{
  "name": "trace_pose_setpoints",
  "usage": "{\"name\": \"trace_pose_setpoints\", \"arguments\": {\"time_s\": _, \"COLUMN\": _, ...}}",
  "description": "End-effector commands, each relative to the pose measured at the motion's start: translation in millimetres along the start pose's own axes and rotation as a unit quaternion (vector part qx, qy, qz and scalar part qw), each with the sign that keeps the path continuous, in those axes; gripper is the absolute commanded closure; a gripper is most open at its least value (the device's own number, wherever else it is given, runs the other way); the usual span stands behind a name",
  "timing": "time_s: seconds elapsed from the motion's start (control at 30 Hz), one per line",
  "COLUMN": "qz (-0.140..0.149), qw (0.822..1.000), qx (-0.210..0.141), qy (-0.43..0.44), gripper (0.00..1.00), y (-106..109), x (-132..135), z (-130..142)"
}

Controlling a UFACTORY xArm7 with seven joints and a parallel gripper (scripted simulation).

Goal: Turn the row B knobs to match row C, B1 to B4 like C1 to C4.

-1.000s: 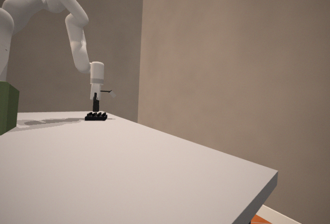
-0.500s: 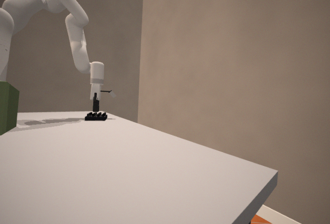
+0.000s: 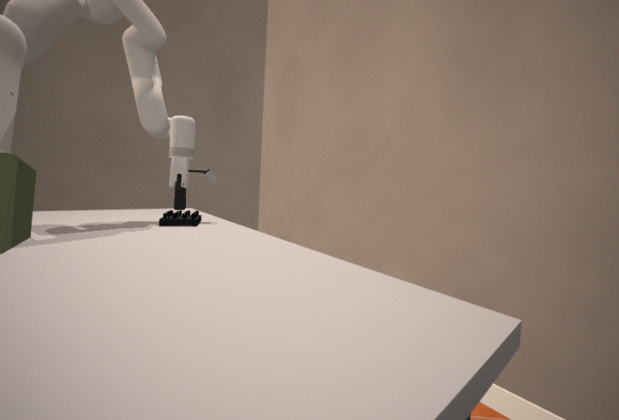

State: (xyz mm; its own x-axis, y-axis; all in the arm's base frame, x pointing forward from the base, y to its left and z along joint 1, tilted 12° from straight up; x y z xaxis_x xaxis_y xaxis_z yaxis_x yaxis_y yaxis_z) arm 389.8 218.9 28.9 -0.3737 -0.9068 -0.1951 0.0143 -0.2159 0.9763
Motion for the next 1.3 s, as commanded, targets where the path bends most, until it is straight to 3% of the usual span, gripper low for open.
{"name": "trace_pose_setpoints", "arguments": {"time_s": 0.0, "qz": -0.001, "qw": 1.0, "qx": 0.001, "qy": 0.0, "gripper": 0.81, "y": 1.2, "x": -0.8, "z": -1.0}}
{"name": "trace_pose_setpoints", "arguments": {"time_s": 1.27, "qz": -0.001, "qw": 1.0, "qx": 0.001, "qy": 0.0, "gripper": 0.81, "y": -10.8, "x": -0.8, "z": -1.1}}
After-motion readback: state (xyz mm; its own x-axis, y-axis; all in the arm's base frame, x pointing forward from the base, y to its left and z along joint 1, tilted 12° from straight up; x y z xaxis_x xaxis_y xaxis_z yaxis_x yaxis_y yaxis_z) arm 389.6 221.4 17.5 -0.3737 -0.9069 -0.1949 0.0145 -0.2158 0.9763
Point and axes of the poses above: the point where the finger pads meet when closed, its own y axis back along the fingers, its own x axis across the jaws, z = x × y, the point moved 9 cm from there along y, back along the fingers, and after that the axes turned 11 degrees about -y, right-handed, at the moved point
